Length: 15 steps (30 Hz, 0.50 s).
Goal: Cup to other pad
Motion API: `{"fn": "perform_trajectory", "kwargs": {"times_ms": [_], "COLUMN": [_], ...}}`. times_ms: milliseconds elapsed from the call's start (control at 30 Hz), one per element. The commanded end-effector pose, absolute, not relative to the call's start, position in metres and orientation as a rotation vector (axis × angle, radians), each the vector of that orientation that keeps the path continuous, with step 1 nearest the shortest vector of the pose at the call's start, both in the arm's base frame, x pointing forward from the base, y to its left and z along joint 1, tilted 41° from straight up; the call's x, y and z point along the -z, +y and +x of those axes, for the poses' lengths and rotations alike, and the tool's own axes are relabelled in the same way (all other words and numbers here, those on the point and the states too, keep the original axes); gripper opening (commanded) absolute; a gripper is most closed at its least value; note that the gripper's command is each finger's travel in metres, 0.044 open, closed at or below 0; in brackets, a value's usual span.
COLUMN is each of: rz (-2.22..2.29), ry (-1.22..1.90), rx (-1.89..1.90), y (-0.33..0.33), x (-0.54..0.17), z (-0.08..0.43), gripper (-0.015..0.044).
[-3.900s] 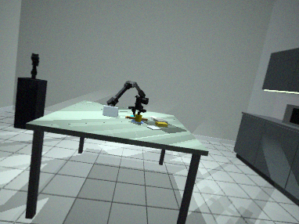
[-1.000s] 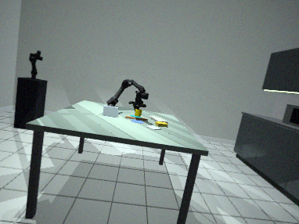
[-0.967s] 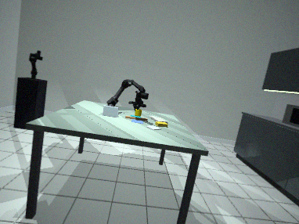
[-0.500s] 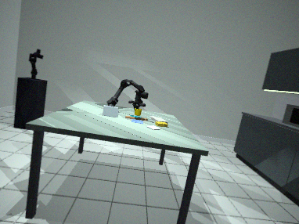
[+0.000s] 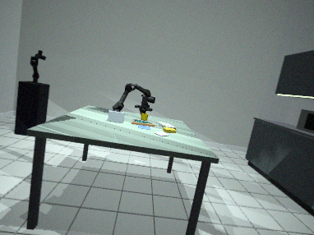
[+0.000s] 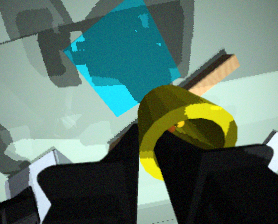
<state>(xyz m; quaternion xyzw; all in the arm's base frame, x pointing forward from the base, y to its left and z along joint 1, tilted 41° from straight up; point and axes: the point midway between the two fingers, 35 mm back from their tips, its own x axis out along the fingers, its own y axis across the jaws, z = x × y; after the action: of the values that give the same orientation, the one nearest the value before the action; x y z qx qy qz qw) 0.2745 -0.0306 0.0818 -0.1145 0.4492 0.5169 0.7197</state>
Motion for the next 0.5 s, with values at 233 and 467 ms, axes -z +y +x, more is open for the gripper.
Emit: {"fn": "perform_trajectory", "kwargs": {"times_ms": [233,467], "rz": [-0.246,-0.245], "ry": [0.992,0.992], "rx": [-1.141,-1.141], "y": [-0.009,0.005], "x": [-0.101,-0.114], "z": [0.271,0.269], "gripper": [0.0,0.0]}}
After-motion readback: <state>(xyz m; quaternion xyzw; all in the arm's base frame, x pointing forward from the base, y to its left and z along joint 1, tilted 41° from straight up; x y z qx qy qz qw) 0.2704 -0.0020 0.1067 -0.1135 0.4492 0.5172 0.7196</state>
